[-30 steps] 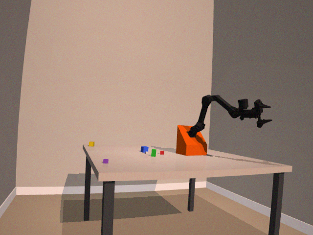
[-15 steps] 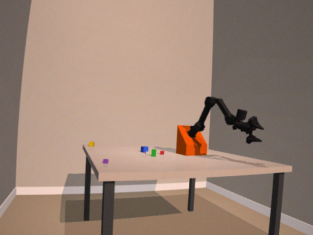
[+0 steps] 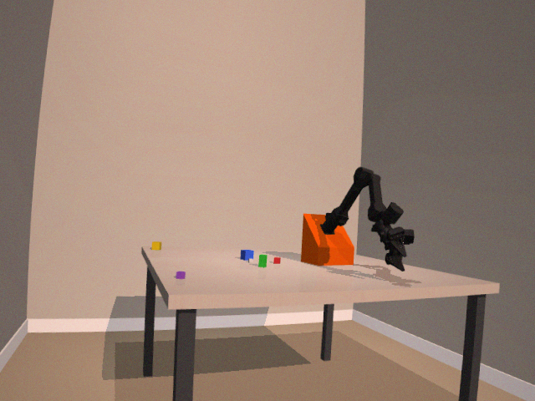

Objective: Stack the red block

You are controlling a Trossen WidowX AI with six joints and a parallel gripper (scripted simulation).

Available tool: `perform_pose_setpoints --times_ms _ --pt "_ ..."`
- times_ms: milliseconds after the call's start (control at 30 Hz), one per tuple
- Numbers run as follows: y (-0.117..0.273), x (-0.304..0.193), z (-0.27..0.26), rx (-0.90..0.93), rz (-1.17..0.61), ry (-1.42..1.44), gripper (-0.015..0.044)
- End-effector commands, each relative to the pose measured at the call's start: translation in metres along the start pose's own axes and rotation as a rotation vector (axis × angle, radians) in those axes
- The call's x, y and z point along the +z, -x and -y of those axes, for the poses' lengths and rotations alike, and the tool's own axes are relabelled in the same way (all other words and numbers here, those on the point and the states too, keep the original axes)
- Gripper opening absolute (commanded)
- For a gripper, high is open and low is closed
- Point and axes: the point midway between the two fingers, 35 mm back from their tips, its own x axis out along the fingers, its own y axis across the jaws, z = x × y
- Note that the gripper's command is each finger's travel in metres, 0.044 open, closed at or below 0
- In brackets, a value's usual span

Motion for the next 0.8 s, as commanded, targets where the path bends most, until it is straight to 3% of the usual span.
perform_pose_setpoints --times_ms 0,367,767 --pt "0.003 -0.051 -0.006 0.046 -0.112 -0.074 0.044" --pt "0.045 -0.191 -0.024 0.123 -0.447 -0.347 0.044" --pt "0.136 -0.311 -0.048 0.111 -0.791 -0.736 0.044"
